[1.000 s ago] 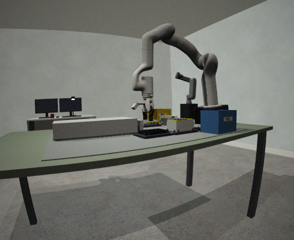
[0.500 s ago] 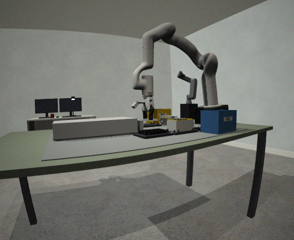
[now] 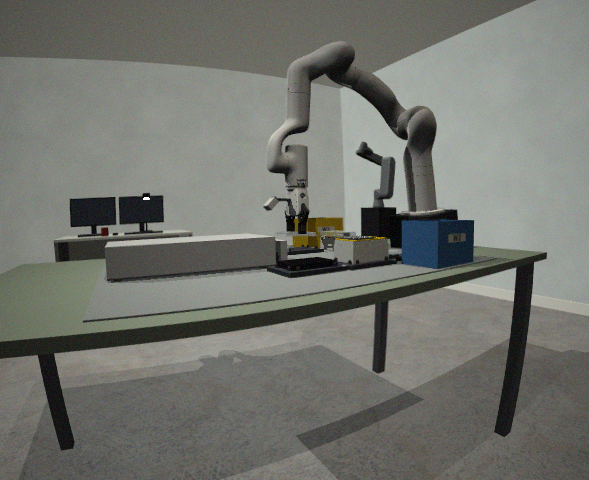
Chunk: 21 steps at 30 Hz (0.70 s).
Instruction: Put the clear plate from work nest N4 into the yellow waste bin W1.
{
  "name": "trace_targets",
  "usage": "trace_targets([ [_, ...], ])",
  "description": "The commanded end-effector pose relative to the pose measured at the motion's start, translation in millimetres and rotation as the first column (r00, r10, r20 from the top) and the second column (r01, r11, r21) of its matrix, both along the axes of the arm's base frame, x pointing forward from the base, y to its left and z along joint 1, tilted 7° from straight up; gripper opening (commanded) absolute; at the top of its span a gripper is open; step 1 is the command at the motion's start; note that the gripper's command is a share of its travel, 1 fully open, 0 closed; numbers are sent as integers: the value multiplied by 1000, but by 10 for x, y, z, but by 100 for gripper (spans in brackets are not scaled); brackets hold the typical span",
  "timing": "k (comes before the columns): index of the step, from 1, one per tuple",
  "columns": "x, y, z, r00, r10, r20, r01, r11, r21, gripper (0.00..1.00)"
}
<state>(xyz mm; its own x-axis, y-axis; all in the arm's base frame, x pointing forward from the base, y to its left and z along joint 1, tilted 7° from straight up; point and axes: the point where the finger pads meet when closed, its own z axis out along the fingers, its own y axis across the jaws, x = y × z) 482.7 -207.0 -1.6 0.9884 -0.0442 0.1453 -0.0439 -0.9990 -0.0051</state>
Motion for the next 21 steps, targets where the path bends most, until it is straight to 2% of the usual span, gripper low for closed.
trace_targets([
  [1,-1,-5,99,1000,0,-24,0,1000,4,0],
  [21,-35,-6,381,1000,0,-24,0,1000,4,0],
])
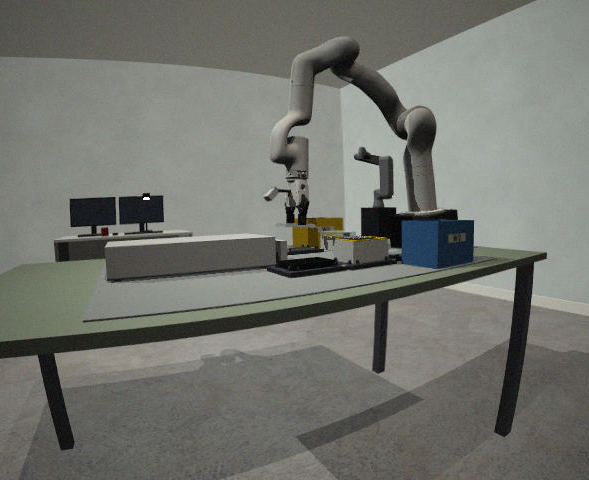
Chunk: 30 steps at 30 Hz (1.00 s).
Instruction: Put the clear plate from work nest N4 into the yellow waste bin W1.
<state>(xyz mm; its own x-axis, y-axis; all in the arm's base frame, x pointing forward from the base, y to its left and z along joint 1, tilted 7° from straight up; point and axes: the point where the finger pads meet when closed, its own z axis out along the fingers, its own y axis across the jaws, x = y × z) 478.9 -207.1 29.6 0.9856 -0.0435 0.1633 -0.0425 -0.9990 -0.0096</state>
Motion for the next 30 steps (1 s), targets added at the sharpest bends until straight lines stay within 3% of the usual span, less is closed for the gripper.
trace_targets([
  [1,3,-4,69,999,-1,-42,1,1000,0,0],
  [30,-49,-6,496,999,-1,-42,1,1000,0,0],
])
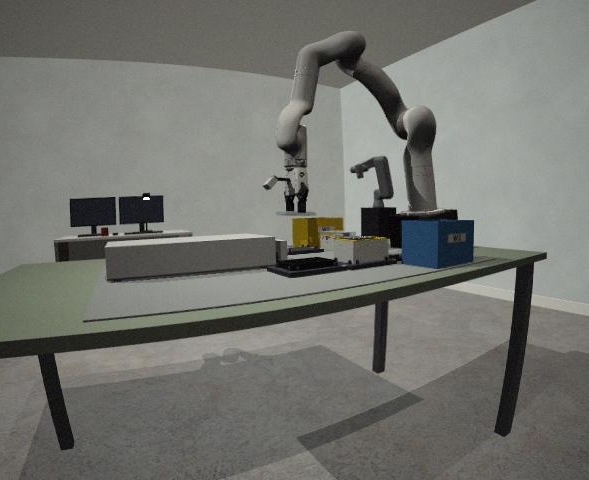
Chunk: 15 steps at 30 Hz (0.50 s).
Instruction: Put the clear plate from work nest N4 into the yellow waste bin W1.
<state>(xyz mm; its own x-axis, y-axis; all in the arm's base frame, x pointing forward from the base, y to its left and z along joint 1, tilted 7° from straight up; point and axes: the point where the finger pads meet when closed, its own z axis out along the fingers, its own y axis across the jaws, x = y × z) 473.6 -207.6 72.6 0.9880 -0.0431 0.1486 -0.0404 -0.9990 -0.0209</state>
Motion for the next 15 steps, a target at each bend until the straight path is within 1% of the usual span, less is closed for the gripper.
trace_targets([
  [1,4,0,66,1000,-3,-27,3,1000,-12,0],
  [11,4,-1,66,1000,-3,-27,3,1000,-12,0],
  [15,-83,-62,56,1000,-1,-28,1,1000,-12,0],
])
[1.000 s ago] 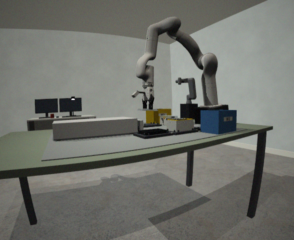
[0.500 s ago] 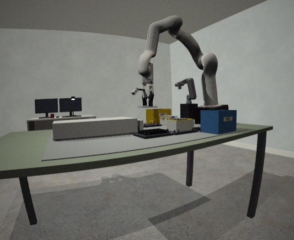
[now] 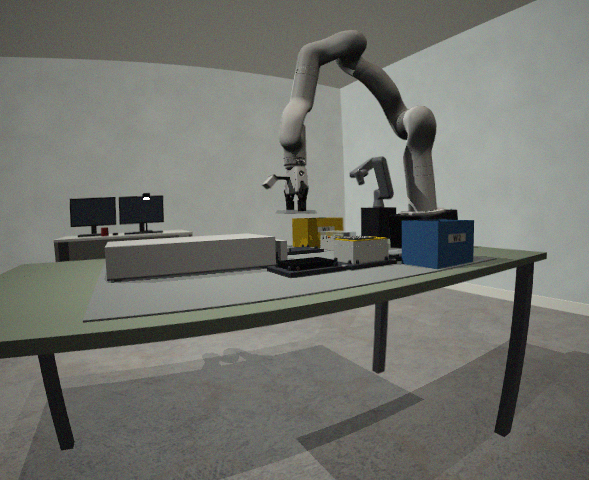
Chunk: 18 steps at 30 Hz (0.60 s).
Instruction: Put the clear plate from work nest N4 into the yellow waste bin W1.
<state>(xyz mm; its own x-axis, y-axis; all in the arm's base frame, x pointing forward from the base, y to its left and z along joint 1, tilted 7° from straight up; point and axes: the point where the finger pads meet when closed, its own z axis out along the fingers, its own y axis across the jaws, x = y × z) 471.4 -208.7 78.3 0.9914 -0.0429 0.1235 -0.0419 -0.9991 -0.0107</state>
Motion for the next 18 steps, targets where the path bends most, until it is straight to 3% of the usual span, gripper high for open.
trace_targets([
  [1,-82,-66,-3,1000,0,-2,0,1000,-3,0],
  [18,-408,-296,-43,1000,0,-2,0,1000,-3,0],
])
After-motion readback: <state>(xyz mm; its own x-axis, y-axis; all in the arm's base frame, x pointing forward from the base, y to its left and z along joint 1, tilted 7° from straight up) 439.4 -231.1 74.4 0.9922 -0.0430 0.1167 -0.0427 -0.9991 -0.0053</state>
